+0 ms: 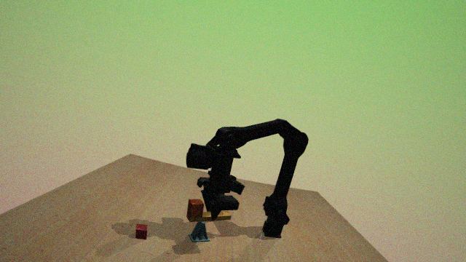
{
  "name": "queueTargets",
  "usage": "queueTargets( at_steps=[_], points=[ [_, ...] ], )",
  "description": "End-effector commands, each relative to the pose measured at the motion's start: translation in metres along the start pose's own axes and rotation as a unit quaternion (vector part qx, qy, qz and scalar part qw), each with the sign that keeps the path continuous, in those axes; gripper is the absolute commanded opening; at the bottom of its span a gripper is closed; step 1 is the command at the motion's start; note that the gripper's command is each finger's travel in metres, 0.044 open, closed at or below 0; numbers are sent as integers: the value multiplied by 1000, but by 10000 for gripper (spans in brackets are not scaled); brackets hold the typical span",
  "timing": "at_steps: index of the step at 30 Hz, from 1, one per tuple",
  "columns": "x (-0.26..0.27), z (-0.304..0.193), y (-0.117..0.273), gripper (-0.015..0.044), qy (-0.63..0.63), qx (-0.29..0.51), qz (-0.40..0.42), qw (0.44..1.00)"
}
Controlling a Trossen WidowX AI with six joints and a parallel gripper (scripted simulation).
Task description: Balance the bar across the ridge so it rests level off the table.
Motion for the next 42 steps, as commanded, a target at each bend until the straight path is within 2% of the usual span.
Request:
queueTargets(
  at_steps=[1, 42],
  points=[
    [0, 0, 0, 0, -1, 1, -1, 1000],
    [0, 0, -3, 0, -1, 1, -1, 1000]
  ],
)
Point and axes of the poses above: the point midway between the two fingers, 35 mm back from their tips, its own y axis back along the fingers, its own x axis across the jaws, z = x × y, the point moved 9 cm from there along y, back along the fingers, and after that the axes turned 3 degrees about y, right-handed, at the moved point
